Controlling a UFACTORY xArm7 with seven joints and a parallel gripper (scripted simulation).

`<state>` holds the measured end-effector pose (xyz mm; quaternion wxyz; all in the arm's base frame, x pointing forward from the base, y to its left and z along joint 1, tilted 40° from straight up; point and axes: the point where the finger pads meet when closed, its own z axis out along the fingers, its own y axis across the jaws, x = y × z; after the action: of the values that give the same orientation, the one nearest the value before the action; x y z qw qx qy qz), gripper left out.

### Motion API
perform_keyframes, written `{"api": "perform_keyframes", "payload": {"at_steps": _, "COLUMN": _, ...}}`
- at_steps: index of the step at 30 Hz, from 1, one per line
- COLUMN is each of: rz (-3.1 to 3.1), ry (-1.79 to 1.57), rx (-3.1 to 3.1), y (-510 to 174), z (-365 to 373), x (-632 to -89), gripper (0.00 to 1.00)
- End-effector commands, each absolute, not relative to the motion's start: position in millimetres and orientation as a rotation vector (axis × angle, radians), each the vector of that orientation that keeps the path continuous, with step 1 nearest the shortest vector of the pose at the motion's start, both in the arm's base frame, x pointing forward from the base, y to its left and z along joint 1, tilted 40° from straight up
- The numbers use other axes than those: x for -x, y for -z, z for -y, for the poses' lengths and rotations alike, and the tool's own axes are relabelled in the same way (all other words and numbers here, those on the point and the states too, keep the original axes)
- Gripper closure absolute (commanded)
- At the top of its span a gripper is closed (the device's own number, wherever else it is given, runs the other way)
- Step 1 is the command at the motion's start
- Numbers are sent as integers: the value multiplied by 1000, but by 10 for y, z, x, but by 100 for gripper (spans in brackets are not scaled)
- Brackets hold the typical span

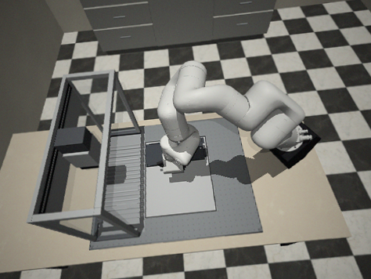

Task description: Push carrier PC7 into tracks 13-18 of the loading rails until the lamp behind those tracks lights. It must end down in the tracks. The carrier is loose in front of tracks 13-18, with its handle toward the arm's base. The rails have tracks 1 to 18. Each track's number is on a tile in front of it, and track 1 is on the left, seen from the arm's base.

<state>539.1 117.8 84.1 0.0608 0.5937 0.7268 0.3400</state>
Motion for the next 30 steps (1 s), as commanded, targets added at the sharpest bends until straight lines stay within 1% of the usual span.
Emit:
{"api": "perform_keyframes", "payload": {"at_steps": 1, "rz": -2196, "ry": -1029, "rx": -1796, "y": -825, "z": -1183, "x": -5413, "gripper": 0}}
{"api": "perform_keyframes", "payload": {"at_steps": 30, "rz": -2196, "ry": -1029, "rx": -1796, "y": -724, "z": -1239, "x": -5479, "gripper": 0}}
